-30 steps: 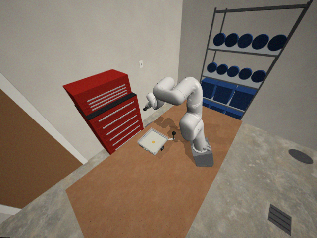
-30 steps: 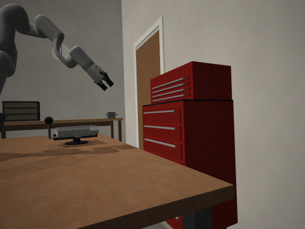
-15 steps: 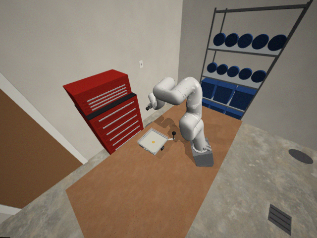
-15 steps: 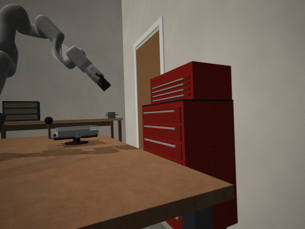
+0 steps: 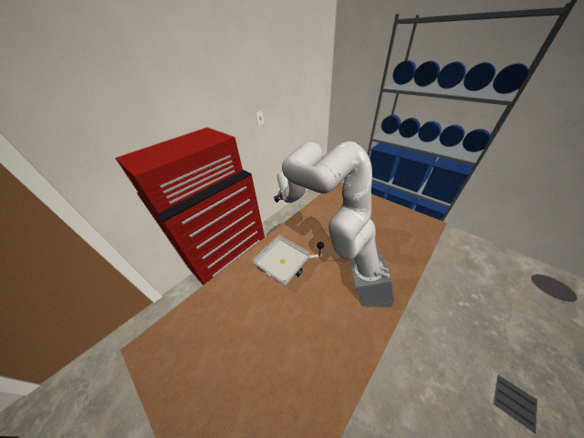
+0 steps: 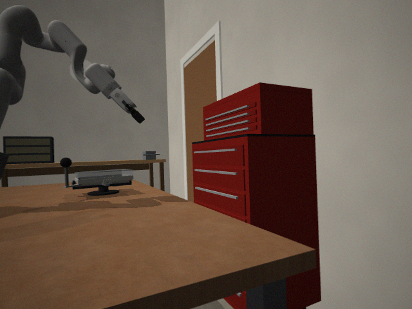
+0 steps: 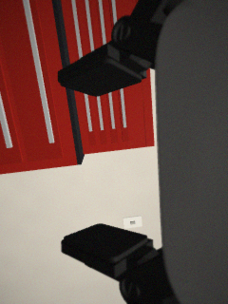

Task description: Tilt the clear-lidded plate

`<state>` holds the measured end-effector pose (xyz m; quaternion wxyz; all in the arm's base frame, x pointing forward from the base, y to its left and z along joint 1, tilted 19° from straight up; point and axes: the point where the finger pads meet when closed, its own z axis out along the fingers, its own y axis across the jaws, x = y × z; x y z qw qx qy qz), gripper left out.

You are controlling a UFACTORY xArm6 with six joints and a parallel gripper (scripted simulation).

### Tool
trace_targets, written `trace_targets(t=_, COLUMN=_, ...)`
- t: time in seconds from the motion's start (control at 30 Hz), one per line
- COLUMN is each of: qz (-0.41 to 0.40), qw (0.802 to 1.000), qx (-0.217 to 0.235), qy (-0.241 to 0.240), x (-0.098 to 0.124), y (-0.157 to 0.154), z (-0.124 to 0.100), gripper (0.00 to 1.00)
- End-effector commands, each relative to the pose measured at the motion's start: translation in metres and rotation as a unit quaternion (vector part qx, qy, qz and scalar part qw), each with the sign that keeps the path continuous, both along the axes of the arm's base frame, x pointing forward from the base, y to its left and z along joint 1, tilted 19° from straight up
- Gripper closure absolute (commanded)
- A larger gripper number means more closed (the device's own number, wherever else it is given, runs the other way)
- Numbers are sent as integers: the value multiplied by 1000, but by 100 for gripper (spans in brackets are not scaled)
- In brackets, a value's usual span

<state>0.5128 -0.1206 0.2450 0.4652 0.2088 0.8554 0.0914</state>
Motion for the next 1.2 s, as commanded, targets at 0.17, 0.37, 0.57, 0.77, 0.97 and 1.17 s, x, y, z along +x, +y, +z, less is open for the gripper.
trace_targets(t=0.17, qz=-78, qw=995, qx=66, qy=12, x=-17, y=-17, z=-17, gripper=0)
trace_targets(t=0.37, qz=-117, qw=988, qx=98, qy=18, x=-26, y=-24, z=-26, gripper=0)
trace_targets(t=0.57, qz=-176, qw=973, qx=146, qy=27, x=-41, y=-34, z=-41, gripper=0)
trace_targets(t=0.77, qz=-227, qw=955, qx=187, qy=33, x=-54, y=-40, z=-53, gripper=0)
trace_targets(t=0.97, qz=-268, qw=937, qx=219, qy=38, x=-65, y=-45, z=-63, gripper=0)
trace_targets(t=1.17, qz=-319, qw=910, qx=260, qy=43, x=-80, y=-49, z=-75, gripper=0)
